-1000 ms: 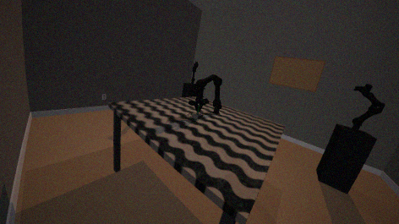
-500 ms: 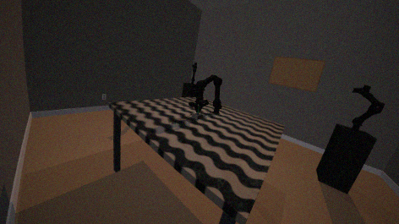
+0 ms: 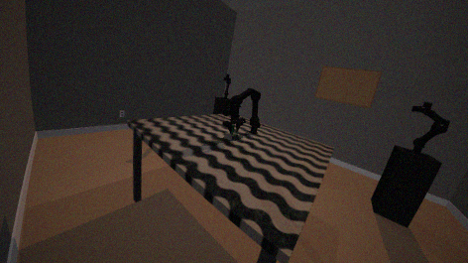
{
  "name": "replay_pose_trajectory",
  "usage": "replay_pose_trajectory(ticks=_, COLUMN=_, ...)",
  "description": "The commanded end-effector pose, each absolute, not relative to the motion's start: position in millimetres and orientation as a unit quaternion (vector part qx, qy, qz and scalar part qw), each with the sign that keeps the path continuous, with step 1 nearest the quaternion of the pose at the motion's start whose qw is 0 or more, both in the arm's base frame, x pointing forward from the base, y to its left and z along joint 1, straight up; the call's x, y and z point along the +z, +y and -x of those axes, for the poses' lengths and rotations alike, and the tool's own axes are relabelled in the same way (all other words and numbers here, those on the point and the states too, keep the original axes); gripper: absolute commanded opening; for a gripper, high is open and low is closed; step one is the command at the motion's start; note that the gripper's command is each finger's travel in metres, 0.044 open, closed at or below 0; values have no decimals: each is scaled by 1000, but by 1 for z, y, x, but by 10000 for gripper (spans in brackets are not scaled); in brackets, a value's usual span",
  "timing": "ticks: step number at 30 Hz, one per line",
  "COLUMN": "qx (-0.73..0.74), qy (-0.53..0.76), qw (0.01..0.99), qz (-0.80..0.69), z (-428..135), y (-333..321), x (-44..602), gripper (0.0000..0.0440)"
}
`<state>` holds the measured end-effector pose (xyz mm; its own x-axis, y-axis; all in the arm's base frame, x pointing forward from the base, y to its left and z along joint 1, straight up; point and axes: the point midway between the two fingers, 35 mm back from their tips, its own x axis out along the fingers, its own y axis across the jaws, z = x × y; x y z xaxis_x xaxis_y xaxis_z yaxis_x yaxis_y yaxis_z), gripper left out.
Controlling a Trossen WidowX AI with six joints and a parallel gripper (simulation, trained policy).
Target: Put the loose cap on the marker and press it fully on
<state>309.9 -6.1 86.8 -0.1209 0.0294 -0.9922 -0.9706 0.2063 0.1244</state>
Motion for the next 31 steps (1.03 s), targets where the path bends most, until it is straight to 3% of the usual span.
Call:
replay_pose_trajectory(ticks=1, qx=492, qy=574, qw=516, qz=403, z=-301, y=-2, x=84, gripper=368)
replay_pose_trajectory(ticks=4, qx=489, qy=566, qw=521, qz=410, z=-302, y=-2, x=87, gripper=440)
replay_pose_trajectory(ticks=31, qx=453, qy=500, qw=570, qz=469, z=-313, y=-5, x=160, gripper=431)
